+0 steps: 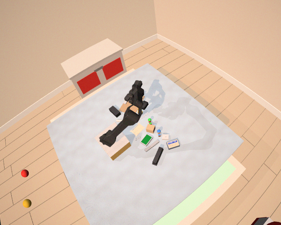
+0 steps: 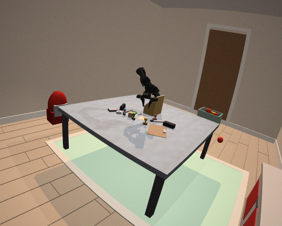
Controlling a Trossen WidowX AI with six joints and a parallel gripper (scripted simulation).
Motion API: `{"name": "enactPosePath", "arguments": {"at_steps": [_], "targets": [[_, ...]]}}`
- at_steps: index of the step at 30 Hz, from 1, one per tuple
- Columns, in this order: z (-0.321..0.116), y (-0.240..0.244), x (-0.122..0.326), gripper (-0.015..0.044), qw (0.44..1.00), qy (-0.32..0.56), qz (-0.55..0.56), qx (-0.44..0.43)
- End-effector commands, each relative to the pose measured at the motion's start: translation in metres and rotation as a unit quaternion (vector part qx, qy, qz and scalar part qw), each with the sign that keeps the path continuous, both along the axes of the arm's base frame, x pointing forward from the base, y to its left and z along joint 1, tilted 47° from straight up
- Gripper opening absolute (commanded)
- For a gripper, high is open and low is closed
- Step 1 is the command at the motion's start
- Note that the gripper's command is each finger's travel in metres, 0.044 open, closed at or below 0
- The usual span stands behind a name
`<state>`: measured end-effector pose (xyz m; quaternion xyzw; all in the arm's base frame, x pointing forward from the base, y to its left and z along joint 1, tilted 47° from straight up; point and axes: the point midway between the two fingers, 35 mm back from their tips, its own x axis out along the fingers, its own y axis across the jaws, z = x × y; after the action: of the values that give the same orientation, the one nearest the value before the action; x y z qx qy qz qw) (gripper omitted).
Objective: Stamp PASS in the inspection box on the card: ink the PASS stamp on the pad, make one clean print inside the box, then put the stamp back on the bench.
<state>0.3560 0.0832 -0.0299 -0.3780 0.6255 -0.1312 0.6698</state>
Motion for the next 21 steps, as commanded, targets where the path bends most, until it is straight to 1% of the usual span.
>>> {"name": "enactPosePath", "arguments": {"at_steps": [1,4,21], "targets": [[0.025,-0.062,0.023,0.0218,0.994,-0.054,-0.092,-0.008],[0.040,-0.103,0.029,0.0218,0.986,-0.082,-0.147,-0.018],[0.030,-0.116,0.032,0.0218,0.984,-0.086,-0.155,-0.020]]}}
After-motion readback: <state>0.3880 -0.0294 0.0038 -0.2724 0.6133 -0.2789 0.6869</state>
